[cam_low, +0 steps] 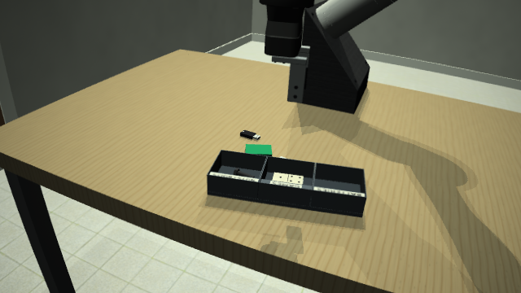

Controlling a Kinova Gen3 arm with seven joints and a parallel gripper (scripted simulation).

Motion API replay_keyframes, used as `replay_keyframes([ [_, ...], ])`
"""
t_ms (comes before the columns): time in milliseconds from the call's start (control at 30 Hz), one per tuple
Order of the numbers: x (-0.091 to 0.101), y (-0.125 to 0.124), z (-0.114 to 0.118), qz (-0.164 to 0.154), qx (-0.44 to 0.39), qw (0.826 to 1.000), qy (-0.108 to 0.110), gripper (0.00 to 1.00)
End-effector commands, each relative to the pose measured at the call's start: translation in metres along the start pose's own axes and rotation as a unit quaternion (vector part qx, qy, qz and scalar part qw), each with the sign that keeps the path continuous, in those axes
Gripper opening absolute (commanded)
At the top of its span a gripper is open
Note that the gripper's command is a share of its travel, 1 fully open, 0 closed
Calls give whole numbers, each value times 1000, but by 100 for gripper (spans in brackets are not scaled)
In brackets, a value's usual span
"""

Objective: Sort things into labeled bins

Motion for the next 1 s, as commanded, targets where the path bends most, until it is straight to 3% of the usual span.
replay_keyframes([
  [0, 12, 1, 2, -2, 1, 1000, 4, 100],
  [200, 33, 1, 2, -2, 1, 1000, 4, 100],
  [967, 33, 1, 2, -2, 1, 1000, 4, 100],
])
Point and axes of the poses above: the point where the finger pads meet when closed, its own x axis back along the fingers, its own z axis across the jaws, y = z × x, the point moved 1 cm from there along x, back along the fingers, and after that the axes turned 4 degrees about x, right-handed, at the moved point
